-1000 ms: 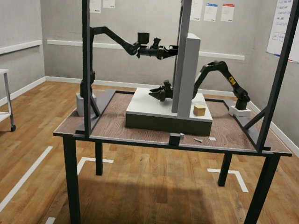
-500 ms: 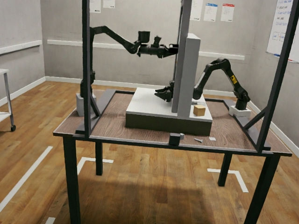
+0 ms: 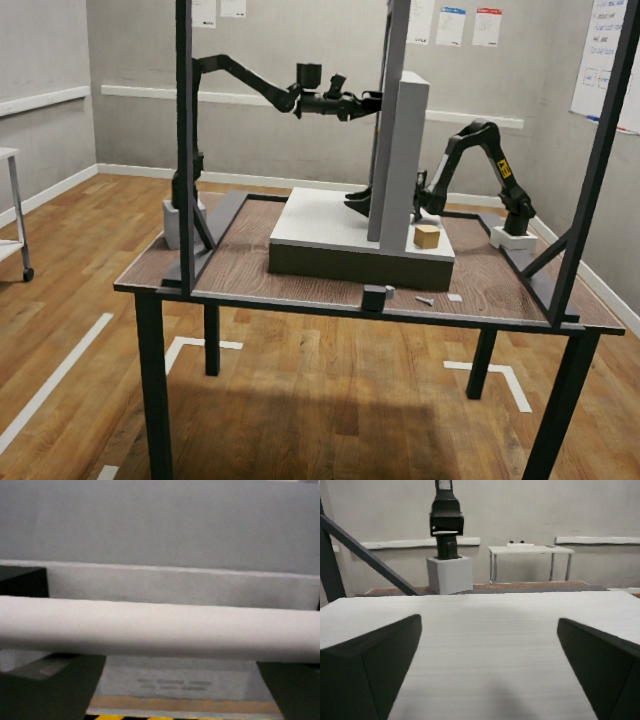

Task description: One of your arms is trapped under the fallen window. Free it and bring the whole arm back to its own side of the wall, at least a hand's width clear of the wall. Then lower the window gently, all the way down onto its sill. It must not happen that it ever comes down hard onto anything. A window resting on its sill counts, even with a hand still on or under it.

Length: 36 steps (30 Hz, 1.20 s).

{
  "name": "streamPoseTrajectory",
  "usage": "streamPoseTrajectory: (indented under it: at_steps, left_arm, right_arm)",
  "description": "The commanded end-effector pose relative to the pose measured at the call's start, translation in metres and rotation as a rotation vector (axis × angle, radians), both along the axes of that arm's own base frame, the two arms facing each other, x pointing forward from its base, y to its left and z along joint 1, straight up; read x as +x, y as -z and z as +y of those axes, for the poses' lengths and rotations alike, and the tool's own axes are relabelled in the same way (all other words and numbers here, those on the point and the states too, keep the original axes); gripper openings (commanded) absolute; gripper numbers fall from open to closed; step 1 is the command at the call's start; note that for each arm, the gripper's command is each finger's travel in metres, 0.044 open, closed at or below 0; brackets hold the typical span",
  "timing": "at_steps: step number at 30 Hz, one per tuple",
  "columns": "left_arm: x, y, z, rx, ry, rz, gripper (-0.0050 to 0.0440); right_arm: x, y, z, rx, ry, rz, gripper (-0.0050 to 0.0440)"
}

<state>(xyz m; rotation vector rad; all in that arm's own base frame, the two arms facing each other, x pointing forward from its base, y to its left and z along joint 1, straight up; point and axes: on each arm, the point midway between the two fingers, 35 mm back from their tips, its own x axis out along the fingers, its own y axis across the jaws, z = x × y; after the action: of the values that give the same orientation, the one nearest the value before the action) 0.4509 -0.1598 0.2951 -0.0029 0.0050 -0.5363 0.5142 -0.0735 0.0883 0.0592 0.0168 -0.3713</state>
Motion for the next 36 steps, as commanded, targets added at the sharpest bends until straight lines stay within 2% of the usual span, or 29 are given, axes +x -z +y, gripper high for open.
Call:
streamPoseTrajectory:
  at_steps: [1, 2, 5, 9, 12, 13, 15, 16, 18, 20, 32, 35, 36]
  left_arm:
    - [-0.009, -0.094, 0.002, -0.065, -0.005, -0.204, 0.0400]
    - [-0.009, -0.096, 0.002, -0.065, -0.005, -0.204, 0.0400]
    - [-0.009, -0.098, 0.002, -0.065, -0.005, -0.204, 0.0400]
    - [-0.009, -0.100, 0.002, -0.065, -0.005, -0.204, 0.0400]
    - [-0.009, -0.103, 0.002, -0.065, -0.005, -0.204, 0.0400]
    - [-0.009, -0.103, 0.002, -0.065, -0.005, -0.204, 0.0400]
    - [-0.010, -0.105, 0.002, -0.065, -0.005, -0.204, 0.0400]
    - [-0.010, -0.106, 0.002, -0.065, -0.005, -0.204, 0.0400]
    - [-0.010, -0.106, 0.002, -0.065, -0.005, -0.204, 0.0400]
    - [-0.010, -0.109, 0.002, -0.065, -0.005, -0.204, 0.0400]
    - [-0.011, -0.120, 0.002, -0.065, -0.005, -0.205, 0.0400]
    - [-0.011, -0.121, 0.002, -0.066, -0.005, -0.206, 0.0400]
    - [-0.011, -0.122, 0.002, -0.066, -0.005, -0.207, 0.0400]
  right_arm:
    - [-0.001, -0.019, 0.002, 0.000, 0.000, -0.043, 0.0400]
    - [-0.013, -0.016, 0.005, 0.001, 0.001, -0.035, 0.0400]
    - [-0.022, -0.014, 0.009, 0.001, -0.001, -0.031, 0.0400]
    - [-0.009, -0.017, 0.003, 0.000, 0.003, -0.045, 0.0400]
    - [-0.011, -0.020, 0.003, 0.000, 0.004, -0.049, 0.0400]
    - [-0.024, -0.014, 0.010, 0.000, 0.000, -0.032, 0.0400]
    - [-0.031, -0.014, 0.013, 0.001, -0.001, -0.031, 0.0400]
    - [-0.023, -0.017, 0.011, 0.000, -0.002, -0.039, 0.0400]
    - [-0.023, -0.017, 0.011, 0.000, -0.002, -0.039, 0.0400]
    - [-0.038, -0.014, 0.016, 0.001, -0.001, -0.032, 0.0400]
    - [-0.067, -0.014, 0.027, 0.002, -0.001, -0.033, 0.0400]
    - [-0.059, -0.016, 0.025, 0.002, -0.002, -0.041, 0.0400]
    - [-0.071, -0.013, 0.029, 0.003, 0.000, -0.033, 0.0400]
